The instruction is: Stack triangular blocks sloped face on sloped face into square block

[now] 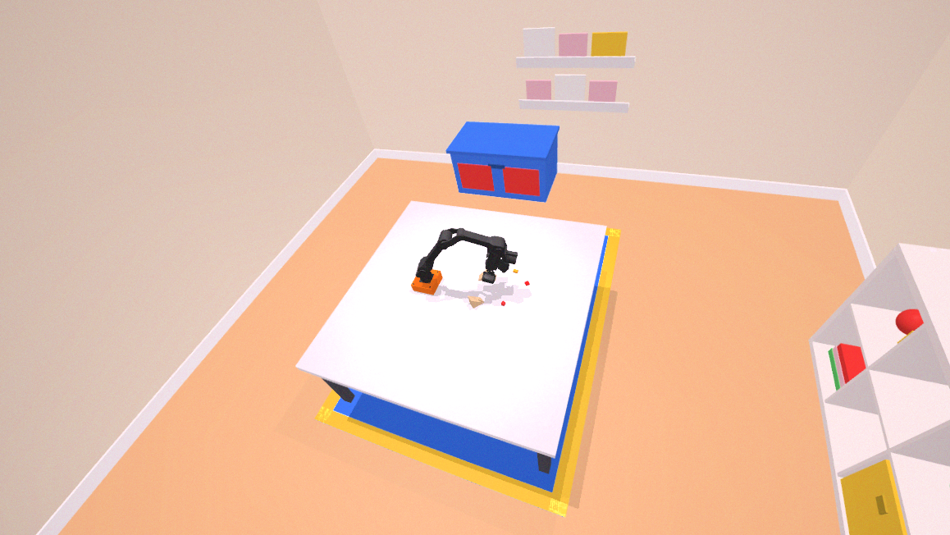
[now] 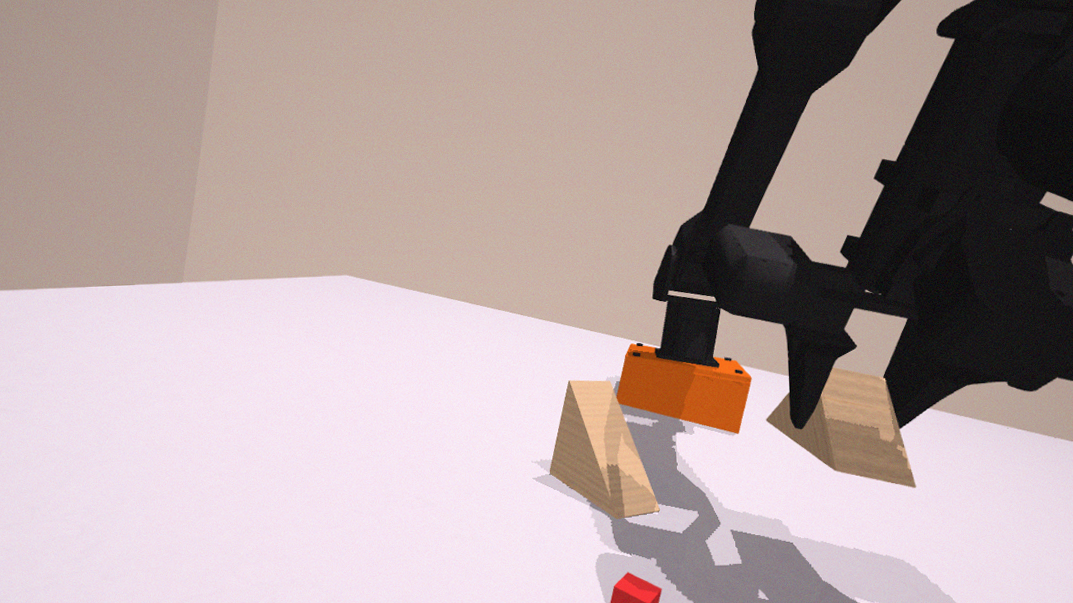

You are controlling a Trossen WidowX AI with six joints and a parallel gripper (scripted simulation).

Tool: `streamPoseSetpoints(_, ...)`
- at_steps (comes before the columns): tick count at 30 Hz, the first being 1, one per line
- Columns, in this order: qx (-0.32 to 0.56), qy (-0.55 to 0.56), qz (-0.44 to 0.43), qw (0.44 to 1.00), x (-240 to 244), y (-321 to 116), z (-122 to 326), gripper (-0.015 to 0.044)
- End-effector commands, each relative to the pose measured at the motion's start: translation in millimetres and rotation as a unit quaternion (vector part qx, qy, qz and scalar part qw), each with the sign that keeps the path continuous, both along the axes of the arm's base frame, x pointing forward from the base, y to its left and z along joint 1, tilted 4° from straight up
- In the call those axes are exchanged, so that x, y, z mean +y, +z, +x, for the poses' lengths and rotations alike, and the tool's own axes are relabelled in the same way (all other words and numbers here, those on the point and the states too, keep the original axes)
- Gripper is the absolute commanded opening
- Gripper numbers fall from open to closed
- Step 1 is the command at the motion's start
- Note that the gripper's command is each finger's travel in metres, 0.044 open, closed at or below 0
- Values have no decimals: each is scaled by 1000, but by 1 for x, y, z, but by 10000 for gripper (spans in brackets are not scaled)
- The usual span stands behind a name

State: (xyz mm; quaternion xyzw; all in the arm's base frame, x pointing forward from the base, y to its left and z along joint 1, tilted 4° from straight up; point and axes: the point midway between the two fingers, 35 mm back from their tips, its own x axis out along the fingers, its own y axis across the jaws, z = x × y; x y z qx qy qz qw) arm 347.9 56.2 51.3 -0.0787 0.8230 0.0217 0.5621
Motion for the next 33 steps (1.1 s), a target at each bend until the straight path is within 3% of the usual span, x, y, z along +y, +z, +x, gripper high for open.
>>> streamPoseSetpoints(1, -6, -2, 2, 1000, 1, 18, -1, 0)
streamPoseSetpoints(9, -11, -9, -3, 1000, 1, 27, -2, 0)
streamPoseSetpoints(21, -38, -185, -87, 978, 2, 26, -3, 0)
streamPoseSetpoints(33, -72, -355, -166, 917, 3, 26, -3, 0)
